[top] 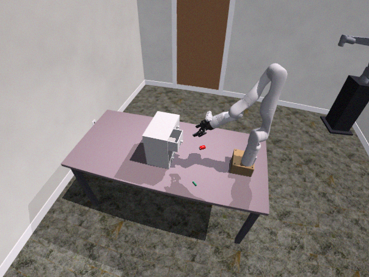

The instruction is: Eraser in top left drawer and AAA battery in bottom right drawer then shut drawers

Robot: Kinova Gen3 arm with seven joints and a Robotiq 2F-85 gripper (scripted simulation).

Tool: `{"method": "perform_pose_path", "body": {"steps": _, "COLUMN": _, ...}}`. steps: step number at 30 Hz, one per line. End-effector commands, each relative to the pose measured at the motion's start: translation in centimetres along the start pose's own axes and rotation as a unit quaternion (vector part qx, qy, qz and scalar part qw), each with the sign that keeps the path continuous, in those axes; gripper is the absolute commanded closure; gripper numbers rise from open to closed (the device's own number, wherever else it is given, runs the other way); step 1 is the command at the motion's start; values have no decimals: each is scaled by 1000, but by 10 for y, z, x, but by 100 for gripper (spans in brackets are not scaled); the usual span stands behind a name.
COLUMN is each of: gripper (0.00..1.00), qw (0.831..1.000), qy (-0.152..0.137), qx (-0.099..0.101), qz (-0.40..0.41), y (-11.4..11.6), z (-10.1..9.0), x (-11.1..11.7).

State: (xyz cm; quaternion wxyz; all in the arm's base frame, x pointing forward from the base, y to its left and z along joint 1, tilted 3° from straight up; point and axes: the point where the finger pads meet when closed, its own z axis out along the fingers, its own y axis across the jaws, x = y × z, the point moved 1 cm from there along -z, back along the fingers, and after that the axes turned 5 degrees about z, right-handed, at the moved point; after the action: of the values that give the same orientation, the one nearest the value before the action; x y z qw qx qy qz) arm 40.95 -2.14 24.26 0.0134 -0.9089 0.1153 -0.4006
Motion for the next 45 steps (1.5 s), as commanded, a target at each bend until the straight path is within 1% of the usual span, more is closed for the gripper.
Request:
{"method": "perform_pose_path", "body": {"steps": 1, "gripper": 0, "qw": 1000, "qy": 5, "qx": -7, "qz": 1, "y": 6, "z": -3, "x": 2}}
{"method": "perform_pose_path", "body": {"steps": 15, "gripper": 0, "qw": 1000, "qy": 5, "qx": -7, "qz": 1, "y": 7, "z": -14, "x": -6}}
{"method": "perform_pose_path", "body": {"steps": 45, "gripper": 0, "qw": 1000, "qy": 5, "qx": -7, "qz": 1, "y": 7, "z": -25, "x": -14}}
